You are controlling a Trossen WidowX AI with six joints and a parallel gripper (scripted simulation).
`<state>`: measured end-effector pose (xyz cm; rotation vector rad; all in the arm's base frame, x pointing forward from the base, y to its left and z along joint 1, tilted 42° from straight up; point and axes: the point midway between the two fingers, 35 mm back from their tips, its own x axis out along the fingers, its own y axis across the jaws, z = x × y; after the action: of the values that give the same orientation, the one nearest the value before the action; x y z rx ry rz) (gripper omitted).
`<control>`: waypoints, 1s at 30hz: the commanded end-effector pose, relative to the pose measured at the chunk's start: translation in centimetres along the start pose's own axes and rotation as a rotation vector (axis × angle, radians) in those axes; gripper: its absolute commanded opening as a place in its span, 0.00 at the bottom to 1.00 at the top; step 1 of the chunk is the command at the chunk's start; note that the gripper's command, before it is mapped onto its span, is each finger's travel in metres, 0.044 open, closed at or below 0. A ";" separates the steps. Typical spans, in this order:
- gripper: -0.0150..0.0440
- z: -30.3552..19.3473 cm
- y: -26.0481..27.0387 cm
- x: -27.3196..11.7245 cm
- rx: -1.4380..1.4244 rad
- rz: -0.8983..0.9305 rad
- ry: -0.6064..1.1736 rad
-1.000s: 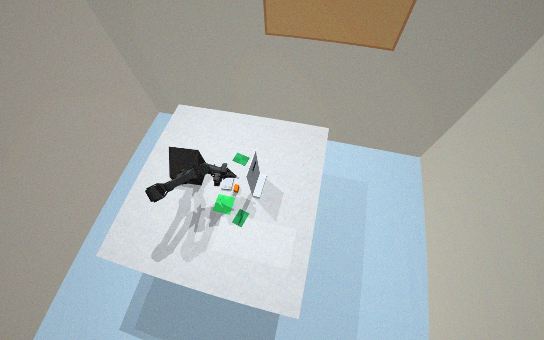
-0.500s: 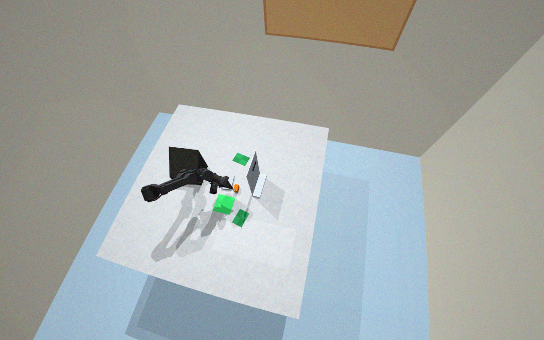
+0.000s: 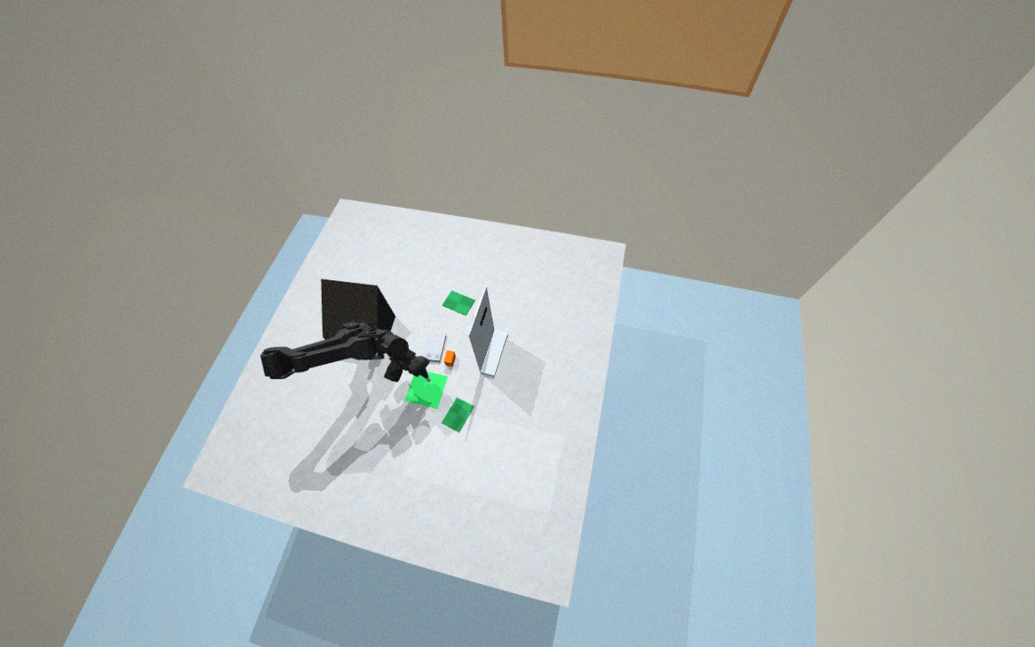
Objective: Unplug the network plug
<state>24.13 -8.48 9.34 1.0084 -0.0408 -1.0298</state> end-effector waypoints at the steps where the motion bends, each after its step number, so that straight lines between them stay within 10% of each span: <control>1: 0.25 1.6 -0.7 0.1 0.036 -0.044 -0.053; 30: 0.25 1.5 -2.1 2.2 0.042 -0.061 -0.059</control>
<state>23.29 -11.20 8.33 1.0304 -0.0927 -1.1148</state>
